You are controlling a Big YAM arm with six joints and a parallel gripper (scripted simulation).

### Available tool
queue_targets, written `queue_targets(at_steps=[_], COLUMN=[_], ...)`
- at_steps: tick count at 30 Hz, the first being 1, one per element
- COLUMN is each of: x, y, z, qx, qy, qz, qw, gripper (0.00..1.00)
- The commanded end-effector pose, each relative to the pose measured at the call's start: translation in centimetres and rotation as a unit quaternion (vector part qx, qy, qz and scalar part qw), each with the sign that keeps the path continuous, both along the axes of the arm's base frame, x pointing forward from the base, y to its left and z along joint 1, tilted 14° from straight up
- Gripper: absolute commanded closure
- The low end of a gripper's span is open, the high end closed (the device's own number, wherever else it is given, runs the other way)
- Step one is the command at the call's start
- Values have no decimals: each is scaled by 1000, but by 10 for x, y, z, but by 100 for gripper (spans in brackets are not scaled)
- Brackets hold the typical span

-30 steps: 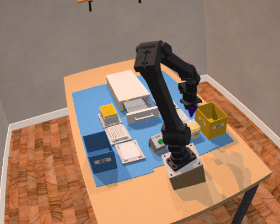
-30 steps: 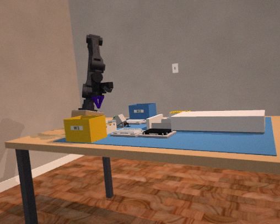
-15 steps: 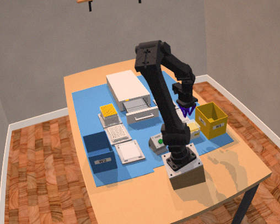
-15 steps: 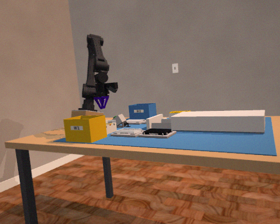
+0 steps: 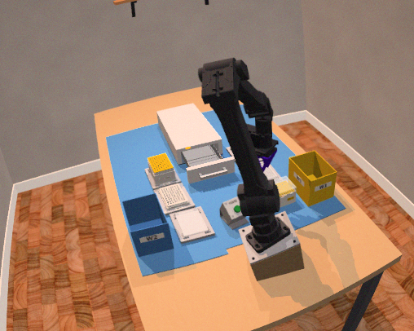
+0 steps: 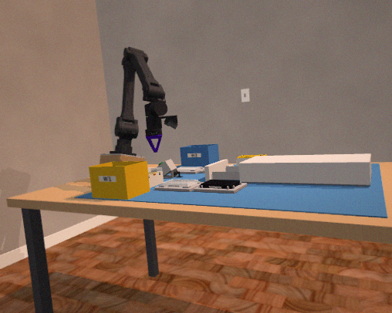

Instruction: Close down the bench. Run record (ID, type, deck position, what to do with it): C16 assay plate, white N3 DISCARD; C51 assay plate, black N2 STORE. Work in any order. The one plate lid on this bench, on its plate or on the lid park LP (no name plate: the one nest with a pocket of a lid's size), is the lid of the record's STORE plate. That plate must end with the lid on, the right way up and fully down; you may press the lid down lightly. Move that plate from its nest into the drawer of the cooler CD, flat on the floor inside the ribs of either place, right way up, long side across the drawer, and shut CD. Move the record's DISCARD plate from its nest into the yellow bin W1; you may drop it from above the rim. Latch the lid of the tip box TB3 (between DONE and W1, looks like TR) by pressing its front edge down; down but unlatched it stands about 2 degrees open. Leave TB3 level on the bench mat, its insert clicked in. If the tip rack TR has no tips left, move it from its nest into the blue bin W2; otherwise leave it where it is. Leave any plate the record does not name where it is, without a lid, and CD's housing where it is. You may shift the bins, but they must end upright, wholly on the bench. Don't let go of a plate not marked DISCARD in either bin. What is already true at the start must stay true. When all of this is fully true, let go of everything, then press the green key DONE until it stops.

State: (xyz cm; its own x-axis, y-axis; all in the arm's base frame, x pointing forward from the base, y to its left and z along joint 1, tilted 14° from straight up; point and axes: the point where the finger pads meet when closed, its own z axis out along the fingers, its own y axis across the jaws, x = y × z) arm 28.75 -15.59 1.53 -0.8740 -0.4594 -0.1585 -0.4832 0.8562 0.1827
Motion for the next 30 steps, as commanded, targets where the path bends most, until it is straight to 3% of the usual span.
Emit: queue_targets(at_steps=[1, 6, 13, 21, 23, 24, 30], x=[35, 46, 70, 97, 97, 102, 119], y=[-9, -2, 15, 33, 33, 35, 50], z=[16, 17, 19, 22, 22, 28, 24], qx=[-22, -25, -32, -39, -39, -45, -42], qy=[-44, -55, -81, -108, -108, -116, -128], qz=[75, 123, 235, 358, 358, 373, 460], qw=[996, 991, 968, 927, 927, 920, 877], gripper=[70, 70, 70, 70, 70, 70, 70])
